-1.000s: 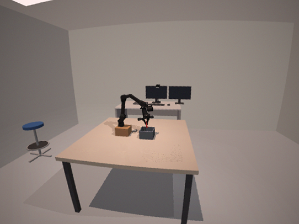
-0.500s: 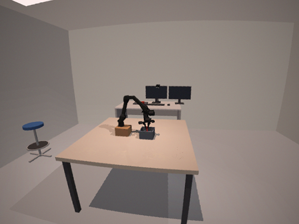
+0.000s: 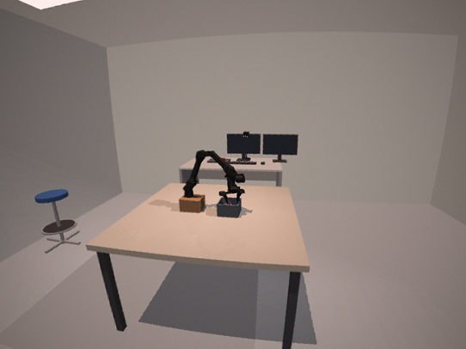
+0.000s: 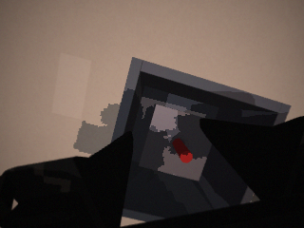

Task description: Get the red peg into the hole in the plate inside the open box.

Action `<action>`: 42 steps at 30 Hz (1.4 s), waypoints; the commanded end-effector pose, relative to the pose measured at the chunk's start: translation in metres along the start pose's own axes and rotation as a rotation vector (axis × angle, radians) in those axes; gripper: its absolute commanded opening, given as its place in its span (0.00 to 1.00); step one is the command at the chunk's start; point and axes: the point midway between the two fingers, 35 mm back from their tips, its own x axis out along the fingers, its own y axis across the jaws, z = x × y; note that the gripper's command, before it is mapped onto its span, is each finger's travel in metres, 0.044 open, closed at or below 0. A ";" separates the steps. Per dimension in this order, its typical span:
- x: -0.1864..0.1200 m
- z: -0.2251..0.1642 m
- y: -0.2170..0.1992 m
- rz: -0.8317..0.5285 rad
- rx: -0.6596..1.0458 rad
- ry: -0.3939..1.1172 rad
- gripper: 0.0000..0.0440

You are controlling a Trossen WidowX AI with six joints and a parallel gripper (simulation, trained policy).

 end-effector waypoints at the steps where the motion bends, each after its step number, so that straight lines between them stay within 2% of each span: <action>1: 0.001 0.013 0.008 0.018 0.001 -0.028 0.95; 3: 0.000 0.020 0.010 0.028 0.007 -0.042 1.00; 13: -0.006 0.064 0.018 0.083 0.052 -0.138 1.00; 42: -0.006 0.065 0.019 0.084 0.053 -0.140 1.00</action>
